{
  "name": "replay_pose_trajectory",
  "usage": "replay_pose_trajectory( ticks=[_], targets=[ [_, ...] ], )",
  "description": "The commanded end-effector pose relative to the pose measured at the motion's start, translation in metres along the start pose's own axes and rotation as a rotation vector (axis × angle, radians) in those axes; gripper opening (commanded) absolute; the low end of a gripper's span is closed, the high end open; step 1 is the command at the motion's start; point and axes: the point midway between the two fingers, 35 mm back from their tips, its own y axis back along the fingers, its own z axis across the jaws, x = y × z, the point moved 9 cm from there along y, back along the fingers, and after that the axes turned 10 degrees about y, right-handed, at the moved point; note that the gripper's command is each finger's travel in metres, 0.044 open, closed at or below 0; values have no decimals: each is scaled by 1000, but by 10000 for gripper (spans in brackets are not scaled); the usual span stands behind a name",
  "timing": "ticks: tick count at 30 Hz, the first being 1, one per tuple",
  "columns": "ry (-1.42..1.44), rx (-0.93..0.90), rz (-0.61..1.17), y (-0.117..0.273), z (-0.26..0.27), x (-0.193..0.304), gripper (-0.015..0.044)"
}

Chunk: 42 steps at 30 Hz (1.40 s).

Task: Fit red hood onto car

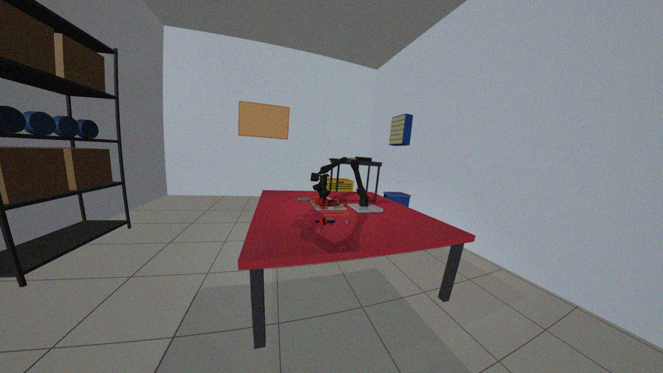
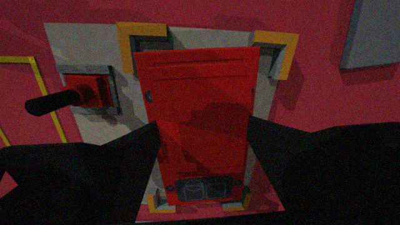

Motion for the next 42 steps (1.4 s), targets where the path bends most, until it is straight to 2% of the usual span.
replay_pose_trajectory(
  ticks=[1,7,24,28,34,42],
  targets=[
    [4,-2,-2,-1,0,0,0],
    [0,0,0,0,0,0,0],
    [0,0,0,-1,0,0,440],
    [0,-1,0,12,-1,-1,440],
    [0,-4,-2,69,-1,0,440],
    [0,-4,-2,71,-1,0,440]
  ],
)
